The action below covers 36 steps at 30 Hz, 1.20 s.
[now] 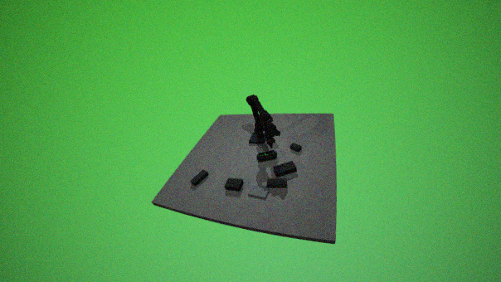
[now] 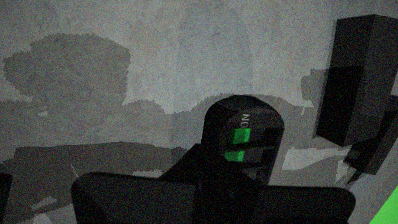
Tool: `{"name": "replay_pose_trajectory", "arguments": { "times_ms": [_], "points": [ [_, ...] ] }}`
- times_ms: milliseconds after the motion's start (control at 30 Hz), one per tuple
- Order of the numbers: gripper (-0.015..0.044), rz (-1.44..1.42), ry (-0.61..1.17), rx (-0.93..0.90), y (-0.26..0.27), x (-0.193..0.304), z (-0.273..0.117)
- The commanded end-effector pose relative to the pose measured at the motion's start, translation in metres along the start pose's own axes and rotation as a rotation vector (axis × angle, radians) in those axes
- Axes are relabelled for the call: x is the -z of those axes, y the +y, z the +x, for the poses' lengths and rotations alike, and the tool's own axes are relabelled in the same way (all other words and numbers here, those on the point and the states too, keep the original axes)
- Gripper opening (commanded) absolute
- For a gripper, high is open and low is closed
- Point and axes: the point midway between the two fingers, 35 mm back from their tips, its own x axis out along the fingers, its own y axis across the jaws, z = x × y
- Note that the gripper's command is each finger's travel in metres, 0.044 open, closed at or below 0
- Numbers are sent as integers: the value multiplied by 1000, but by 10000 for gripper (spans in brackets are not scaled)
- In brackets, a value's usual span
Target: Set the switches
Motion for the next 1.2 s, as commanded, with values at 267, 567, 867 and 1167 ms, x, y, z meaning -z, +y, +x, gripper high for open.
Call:
{"name": "replay_pose_trajectory", "arguments": {
  "times_ms": [267,567,867,1167],
  "points": [
    [0,5,-6,20,2,-2,1],
    [236,-4,78,-107,-37,-7,-10],
    [440,-18,172,-263,-64,-11,-16],
    [440,-18,172,-263,-62,-11,-7]
  ]
}}
